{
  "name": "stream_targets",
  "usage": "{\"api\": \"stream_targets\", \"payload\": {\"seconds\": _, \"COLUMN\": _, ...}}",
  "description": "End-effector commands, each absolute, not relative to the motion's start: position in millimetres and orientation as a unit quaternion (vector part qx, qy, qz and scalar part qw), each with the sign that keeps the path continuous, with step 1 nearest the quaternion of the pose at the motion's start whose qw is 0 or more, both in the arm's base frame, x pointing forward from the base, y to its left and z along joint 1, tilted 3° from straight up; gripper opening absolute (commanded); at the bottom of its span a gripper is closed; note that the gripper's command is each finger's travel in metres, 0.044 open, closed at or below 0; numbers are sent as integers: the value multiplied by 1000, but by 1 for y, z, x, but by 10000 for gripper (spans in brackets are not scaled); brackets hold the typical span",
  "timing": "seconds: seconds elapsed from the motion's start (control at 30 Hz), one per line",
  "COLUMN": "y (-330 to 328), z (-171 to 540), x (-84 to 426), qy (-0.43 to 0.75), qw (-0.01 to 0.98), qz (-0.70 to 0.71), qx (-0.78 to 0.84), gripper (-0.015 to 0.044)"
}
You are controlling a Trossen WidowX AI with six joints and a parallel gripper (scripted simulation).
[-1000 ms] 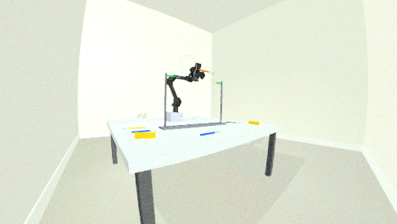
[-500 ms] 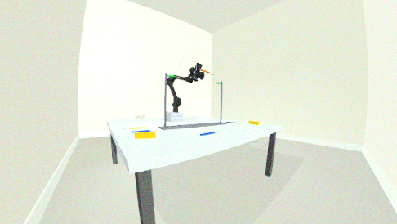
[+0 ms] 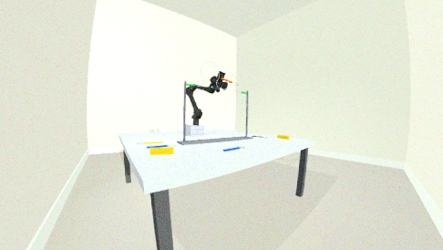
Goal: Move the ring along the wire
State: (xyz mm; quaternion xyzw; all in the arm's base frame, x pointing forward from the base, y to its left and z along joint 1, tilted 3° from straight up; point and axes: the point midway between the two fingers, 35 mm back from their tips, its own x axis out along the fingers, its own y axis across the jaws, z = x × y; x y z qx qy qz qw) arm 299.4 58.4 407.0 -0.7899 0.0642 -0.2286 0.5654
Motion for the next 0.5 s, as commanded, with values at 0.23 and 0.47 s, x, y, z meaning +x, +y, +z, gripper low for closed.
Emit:
{"api": "stream_targets", "payload": {"seconds": 0.23, "y": 52, "z": 382, "x": 300, "qy": 82, "qw": 611, "qz": -218, "qx": -757, "gripper": -150}}
{"api": "stream_targets", "payload": {"seconds": 0.47, "y": 49, "z": 364, "x": 301, "qy": 96, "qw": 651, "qz": -210, "qx": -723, "gripper": -150}}
